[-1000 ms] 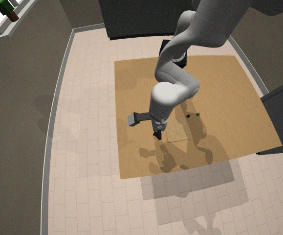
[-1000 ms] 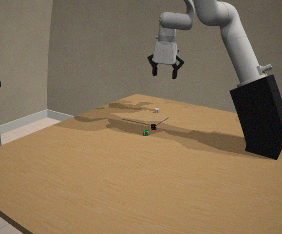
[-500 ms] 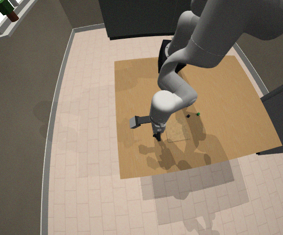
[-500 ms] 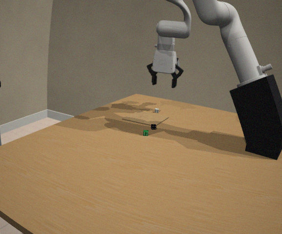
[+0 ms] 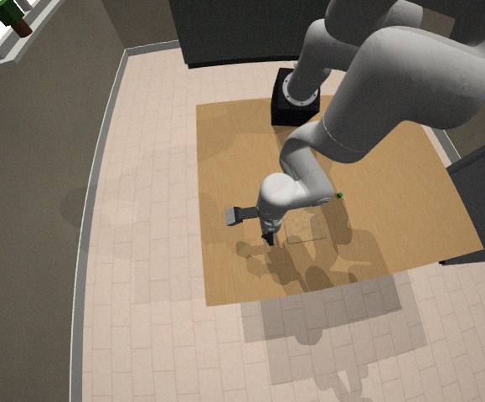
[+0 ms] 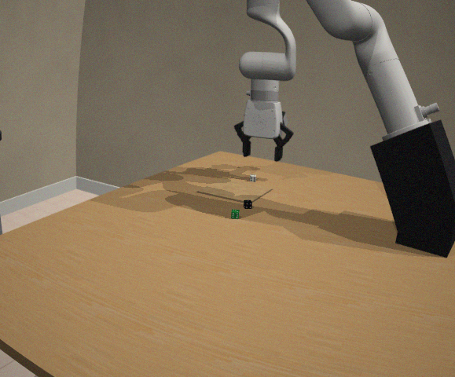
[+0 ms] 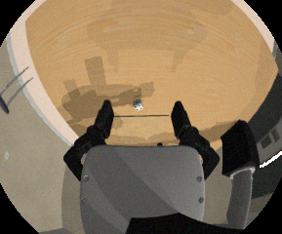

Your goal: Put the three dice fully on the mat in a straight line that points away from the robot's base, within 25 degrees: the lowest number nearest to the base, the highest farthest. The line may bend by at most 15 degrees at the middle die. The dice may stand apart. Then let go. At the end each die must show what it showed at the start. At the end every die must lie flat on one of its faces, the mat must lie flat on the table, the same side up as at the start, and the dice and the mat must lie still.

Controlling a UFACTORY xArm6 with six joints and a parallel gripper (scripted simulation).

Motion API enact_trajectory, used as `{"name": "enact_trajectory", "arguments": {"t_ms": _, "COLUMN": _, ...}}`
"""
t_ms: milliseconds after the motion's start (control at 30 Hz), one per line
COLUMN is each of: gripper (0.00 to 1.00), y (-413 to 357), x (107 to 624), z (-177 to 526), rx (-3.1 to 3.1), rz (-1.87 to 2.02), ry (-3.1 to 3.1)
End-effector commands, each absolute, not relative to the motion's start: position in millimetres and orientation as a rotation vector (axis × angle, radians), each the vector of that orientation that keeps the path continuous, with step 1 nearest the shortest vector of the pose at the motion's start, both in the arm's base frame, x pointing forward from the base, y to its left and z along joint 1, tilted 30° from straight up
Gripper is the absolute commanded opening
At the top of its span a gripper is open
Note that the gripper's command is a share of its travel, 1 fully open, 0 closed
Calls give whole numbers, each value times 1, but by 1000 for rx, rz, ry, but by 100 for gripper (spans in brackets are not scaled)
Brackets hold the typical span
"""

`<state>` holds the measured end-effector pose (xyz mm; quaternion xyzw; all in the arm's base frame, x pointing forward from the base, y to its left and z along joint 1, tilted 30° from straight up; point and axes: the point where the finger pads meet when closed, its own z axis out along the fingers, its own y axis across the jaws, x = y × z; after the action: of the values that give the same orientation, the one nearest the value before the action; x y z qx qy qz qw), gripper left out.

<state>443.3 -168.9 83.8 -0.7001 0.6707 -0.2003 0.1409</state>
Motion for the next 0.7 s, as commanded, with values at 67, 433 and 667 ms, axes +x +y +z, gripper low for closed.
{"name": "enact_trajectory", "arguments": {"t_ms": 67, "gripper": 100, "y": -170, "x": 454, "z": 70, "rx": -2003, "rz": -602, "ry": 1910}}
{"name": "enact_trajectory", "arguments": {"t_ms": 433, "gripper": 100, "y": -170, "x": 455, "z": 68, "rx": -2003, "rz": -602, "ry": 1910}}
{"name": "enact_trajectory", "arguments": {"t_ms": 667, "gripper": 100, "y": -170, "x": 455, "z": 68, "rx": -2003, "rz": -602, "ry": 1910}}
